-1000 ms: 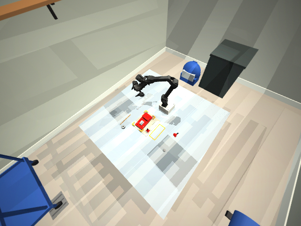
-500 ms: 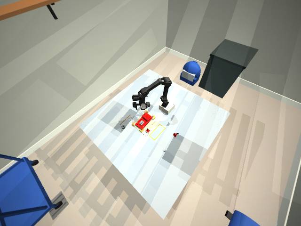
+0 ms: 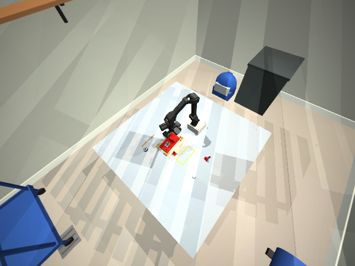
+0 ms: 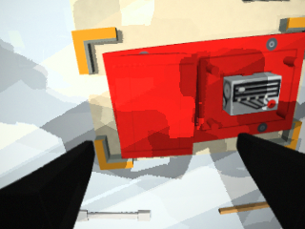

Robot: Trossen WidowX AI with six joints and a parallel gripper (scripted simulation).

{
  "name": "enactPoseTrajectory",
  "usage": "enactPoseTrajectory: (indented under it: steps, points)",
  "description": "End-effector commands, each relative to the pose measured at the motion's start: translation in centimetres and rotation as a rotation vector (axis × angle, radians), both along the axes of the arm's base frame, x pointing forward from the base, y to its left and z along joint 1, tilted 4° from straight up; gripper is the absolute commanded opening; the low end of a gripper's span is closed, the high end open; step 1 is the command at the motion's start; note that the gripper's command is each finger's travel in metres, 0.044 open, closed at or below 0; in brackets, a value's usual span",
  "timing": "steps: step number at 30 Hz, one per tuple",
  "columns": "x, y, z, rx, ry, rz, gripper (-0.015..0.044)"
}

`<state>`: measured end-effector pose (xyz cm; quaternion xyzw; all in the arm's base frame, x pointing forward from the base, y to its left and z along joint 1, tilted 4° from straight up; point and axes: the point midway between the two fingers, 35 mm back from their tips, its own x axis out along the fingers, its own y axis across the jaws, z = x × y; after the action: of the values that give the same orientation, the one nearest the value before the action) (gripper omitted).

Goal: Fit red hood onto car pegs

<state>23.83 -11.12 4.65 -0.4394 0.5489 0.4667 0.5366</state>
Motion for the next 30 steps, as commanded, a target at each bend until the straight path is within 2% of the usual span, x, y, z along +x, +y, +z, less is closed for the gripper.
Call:
enactPoseTrajectory:
  steps: [1, 30]
  points:
    - [-0.1, 0.1, -0.1, -0.002, 0.006, 0.006, 0.044]
    - [-0.1, 0.0, -2.4, -0.002, 0.006, 0.006, 0.044]
